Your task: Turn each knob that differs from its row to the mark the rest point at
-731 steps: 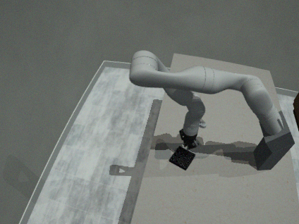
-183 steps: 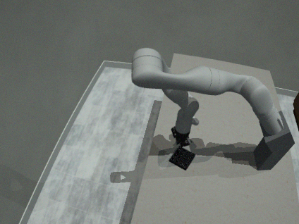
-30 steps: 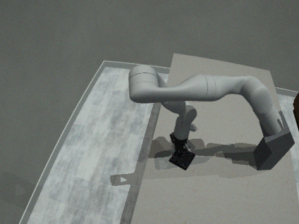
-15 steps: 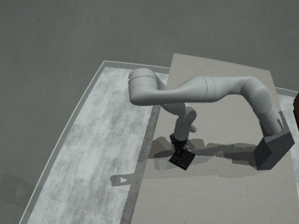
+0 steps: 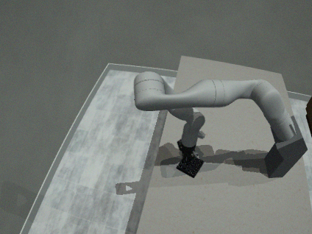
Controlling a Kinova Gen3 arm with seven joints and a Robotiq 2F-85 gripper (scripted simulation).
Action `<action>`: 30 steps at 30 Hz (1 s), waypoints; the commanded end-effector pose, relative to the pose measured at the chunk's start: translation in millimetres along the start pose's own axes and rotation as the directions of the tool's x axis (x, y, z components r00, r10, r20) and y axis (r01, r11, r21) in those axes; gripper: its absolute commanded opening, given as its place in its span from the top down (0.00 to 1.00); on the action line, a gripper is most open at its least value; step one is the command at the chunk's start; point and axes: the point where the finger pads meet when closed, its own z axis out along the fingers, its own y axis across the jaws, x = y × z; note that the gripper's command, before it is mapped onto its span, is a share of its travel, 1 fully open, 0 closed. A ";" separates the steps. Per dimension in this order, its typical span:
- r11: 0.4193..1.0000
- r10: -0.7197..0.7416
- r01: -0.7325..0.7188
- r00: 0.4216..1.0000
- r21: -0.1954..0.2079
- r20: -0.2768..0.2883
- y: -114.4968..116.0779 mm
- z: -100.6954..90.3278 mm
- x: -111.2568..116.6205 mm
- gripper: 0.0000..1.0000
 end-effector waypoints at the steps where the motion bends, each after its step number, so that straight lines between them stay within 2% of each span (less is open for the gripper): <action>1: 1.000 0.000 0.000 1.000 0.000 0.000 0.2 -0.3 0.1 0.81; 23: 1.000 0.000 0.000 1.000 0.000 0.000 0.2 -0.3 0.1 0.81; 24: 1.000 0.000 0.000 1.000 0.000 0.000 0.2 -0.3 0.1 0.92; 30: 1.000 0.000 0.000 1.000 0.000 0.000 0.2 -0.3 0.1 0.92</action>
